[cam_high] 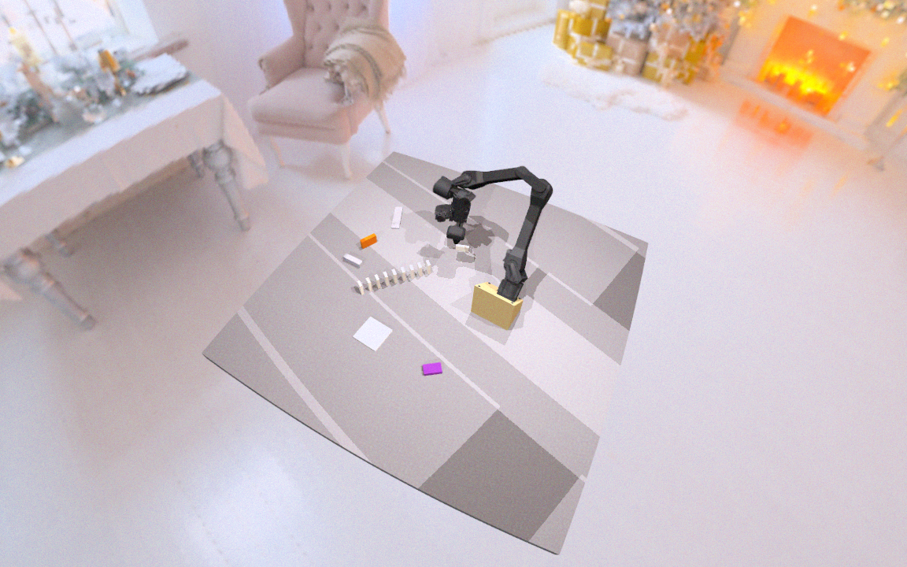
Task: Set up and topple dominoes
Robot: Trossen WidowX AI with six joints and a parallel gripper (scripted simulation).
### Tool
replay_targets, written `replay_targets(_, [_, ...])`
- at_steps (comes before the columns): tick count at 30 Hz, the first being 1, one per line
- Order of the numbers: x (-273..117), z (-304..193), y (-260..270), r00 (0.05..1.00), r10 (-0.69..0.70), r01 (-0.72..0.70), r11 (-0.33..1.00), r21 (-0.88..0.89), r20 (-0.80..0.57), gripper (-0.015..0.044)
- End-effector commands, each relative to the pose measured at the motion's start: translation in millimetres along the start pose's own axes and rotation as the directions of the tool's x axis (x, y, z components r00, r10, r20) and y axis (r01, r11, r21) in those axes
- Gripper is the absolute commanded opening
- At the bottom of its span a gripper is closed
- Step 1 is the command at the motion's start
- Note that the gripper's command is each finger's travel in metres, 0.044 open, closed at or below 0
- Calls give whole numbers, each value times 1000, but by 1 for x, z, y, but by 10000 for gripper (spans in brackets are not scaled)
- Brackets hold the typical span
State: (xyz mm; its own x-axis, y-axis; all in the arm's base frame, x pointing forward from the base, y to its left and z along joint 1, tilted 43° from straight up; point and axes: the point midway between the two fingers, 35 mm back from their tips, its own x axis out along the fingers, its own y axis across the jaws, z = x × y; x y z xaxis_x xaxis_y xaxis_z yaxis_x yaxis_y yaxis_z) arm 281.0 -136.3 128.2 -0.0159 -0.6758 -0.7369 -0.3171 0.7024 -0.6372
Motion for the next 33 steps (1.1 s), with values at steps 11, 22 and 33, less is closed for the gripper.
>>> replay_targets(11, [63,-4,-2,1000,-1,1,1000,-2,-17,440])
replay_targets(22, [76,-4,-2,1000,-2,2,1000,-2,-18,440])
replay_targets(33, [76,-4,-2,1000,-2,2,1000,-2,-18,256])
